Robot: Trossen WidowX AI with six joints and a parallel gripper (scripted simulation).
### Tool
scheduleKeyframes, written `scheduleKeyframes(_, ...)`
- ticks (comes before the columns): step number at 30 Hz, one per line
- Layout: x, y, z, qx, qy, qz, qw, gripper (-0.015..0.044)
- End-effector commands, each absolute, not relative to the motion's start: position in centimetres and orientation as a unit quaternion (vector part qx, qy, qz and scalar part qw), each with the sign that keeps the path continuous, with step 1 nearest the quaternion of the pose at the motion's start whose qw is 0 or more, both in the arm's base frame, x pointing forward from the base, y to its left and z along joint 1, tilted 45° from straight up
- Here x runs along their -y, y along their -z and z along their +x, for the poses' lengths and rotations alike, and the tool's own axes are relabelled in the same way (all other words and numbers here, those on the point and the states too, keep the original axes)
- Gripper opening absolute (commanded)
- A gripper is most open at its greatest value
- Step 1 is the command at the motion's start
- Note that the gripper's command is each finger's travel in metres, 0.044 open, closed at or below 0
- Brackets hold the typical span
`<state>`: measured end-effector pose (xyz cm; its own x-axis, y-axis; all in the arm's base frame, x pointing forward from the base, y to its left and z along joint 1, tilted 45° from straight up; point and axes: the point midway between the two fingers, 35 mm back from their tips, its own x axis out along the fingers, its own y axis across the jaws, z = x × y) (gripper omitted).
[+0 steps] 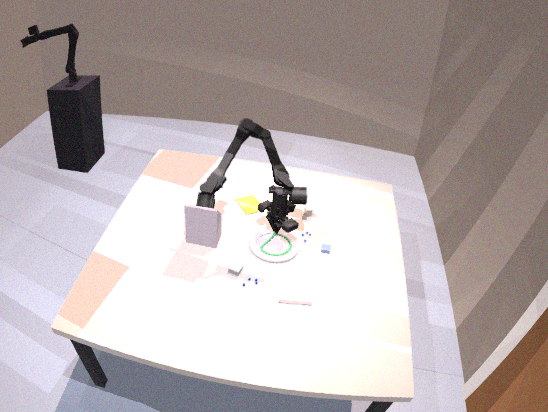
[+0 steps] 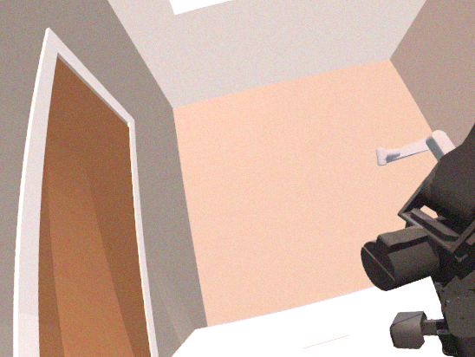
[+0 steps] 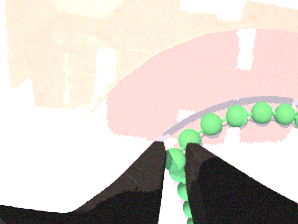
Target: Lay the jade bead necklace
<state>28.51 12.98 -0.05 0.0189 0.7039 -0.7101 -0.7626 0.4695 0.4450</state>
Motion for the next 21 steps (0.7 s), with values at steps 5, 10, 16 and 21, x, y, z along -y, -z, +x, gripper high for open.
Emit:
scheduleKeyframes(5, -13.41, 0.59, 28.25, -0.480, -0.513, -0.028, 0.711, 0.0000)
scheduleKeyframes(10, -13.48, 0.66, 28.25, -0.480, -0.513, -0.028, 0.711, 0.0000)
scheduleKeyframes(16, -13.48, 0.66, 28.25, -0.480, -0.513, -0.028, 0.711, 0.0000)
scheduleKeyframes(21, -13.48, 0.66, 28.25, -0.480, -0.513, -0.028, 0.711, 0.0000)
